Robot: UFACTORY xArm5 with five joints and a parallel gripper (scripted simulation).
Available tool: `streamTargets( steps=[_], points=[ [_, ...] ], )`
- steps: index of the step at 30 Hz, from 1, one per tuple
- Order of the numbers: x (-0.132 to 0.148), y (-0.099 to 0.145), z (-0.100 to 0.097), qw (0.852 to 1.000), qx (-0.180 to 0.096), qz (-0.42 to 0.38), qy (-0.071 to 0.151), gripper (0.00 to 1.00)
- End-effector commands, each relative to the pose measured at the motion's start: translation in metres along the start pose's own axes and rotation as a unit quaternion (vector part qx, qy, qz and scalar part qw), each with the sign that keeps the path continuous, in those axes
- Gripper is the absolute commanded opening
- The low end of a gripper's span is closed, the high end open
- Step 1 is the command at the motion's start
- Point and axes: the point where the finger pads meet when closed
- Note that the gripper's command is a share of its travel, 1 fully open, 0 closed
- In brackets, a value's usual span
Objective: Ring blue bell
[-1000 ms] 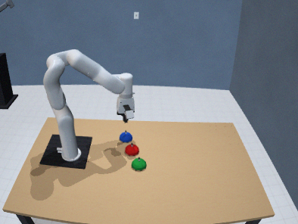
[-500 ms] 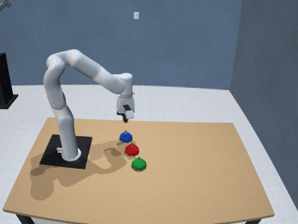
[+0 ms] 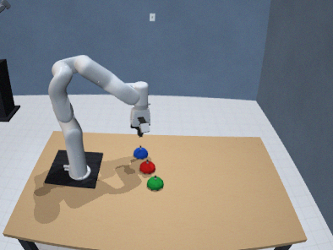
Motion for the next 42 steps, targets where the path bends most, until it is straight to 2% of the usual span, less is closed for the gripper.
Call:
streamTargets(
  steps=[1, 11, 24, 42],
  points=[
    [-0.001, 0.000, -0.001, 1.000, -0.001, 0.000, -0.002, 0.00],
    [-0.001, 0.000, 0.001, 1.000, -0.001, 0.000, -0.002, 0.00],
    [-0.001, 0.000, 0.013, 1.000, 0.000, 0.000, -0.002, 0.00],
    [-0.002, 0.001, 0.042, 1.000, 0.000, 0.000, -0.002, 0.00]
  ],
)
Point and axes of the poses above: the point where the finger pads meet when closed, its own z axis out along the fingers, its own x axis across the jaws, y = z × x, and after that the axes turned 4 degrees about z, right-handed
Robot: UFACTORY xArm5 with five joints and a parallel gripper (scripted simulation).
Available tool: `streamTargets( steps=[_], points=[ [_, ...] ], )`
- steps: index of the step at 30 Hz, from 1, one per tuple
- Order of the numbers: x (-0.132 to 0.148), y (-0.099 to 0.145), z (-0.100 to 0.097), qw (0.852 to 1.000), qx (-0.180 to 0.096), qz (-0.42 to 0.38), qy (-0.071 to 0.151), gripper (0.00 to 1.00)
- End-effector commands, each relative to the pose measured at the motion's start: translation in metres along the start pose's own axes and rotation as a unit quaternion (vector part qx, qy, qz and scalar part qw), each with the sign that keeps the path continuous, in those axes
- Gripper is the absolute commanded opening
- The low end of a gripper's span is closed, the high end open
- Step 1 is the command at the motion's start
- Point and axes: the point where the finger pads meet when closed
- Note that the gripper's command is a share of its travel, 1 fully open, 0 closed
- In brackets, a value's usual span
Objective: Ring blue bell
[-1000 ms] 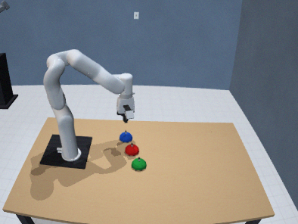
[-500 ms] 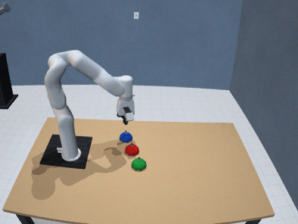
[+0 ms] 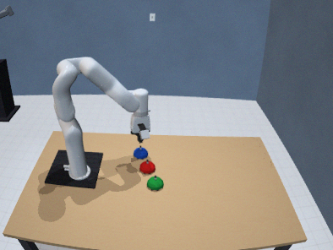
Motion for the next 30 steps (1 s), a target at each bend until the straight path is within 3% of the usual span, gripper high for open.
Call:
streamTargets(
  steps=[1, 13, 30],
  points=[
    [-0.002, 0.001, 0.005, 1.000, -0.001, 0.000, -0.002, 0.00],
    [-0.002, 0.001, 0.018, 1.000, -0.001, 0.000, -0.002, 0.00],
    [-0.002, 0.001, 0.020, 1.000, -0.001, 0.000, -0.002, 0.00]
  ],
)
Point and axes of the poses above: the point where the finger pads meet when closed, its own z axis out along the fingers, its own x axis across the jaws, y = z × x, and after that the axes turned 4 degrees about z, right-handed
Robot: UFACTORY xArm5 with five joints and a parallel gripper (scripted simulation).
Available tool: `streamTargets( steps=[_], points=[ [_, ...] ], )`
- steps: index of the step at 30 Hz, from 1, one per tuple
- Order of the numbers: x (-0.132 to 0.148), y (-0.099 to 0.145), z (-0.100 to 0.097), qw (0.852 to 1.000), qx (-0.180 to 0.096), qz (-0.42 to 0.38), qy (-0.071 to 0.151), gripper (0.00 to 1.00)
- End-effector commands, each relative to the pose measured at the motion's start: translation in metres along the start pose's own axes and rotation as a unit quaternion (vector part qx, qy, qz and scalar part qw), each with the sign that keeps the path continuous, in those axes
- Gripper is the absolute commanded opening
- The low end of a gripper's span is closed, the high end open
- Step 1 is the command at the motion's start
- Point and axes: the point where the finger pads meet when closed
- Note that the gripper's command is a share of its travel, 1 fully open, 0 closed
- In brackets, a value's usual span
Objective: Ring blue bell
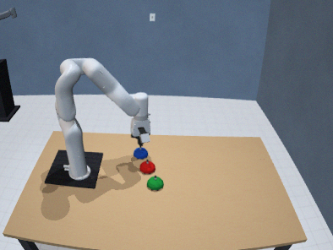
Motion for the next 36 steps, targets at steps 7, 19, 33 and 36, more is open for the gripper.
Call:
streamTargets(
  steps=[7, 19, 33, 36],
  points=[
    [-0.001, 0.000, -0.001, 1.000, 0.000, 0.000, -0.002, 0.00],
    [-0.001, 0.000, 0.008, 1.000, 0.000, 0.000, -0.002, 0.00],
    [-0.001, 0.000, 0.009, 1.000, 0.000, 0.000, -0.002, 0.00],
    [-0.001, 0.000, 0.011, 1.000, 0.000, 0.000, -0.002, 0.00]
  ],
)
Point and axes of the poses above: the point where the finger pads meet when closed, its own z axis out along the fingers, its own x axis across the jaws, y = z × x, and after that the axes turned 4 degrees about z, right-handed
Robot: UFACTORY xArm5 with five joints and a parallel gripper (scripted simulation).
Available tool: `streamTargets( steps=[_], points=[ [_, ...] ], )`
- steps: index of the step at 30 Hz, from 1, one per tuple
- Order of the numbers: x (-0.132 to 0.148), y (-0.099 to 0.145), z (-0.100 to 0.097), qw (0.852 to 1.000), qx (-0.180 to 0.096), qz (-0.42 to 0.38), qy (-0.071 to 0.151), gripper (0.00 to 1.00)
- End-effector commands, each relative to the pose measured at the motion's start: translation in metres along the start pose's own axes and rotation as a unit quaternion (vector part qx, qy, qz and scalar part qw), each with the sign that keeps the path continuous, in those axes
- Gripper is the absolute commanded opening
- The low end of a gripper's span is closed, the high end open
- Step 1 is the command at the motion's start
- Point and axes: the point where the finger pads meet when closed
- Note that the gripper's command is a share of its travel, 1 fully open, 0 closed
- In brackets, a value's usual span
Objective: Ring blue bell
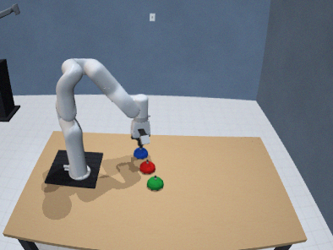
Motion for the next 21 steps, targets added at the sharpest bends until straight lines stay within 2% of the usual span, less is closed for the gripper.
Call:
streamTargets(
  steps=[1, 21],
  points=[
    [-0.0010, 0.0003, 0.0005, 1.000, 0.000, 0.000, -0.001, 0.00],
    [-0.0010, 0.0003, 0.0024, 1.000, 0.000, 0.000, -0.001, 0.00]
  ],
)
Point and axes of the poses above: the point where the finger pads meet when closed, its own z axis out along the fingers, its own x axis across the jaws, y = z × x, and after that the axes turned 4 degrees about z, right-handed
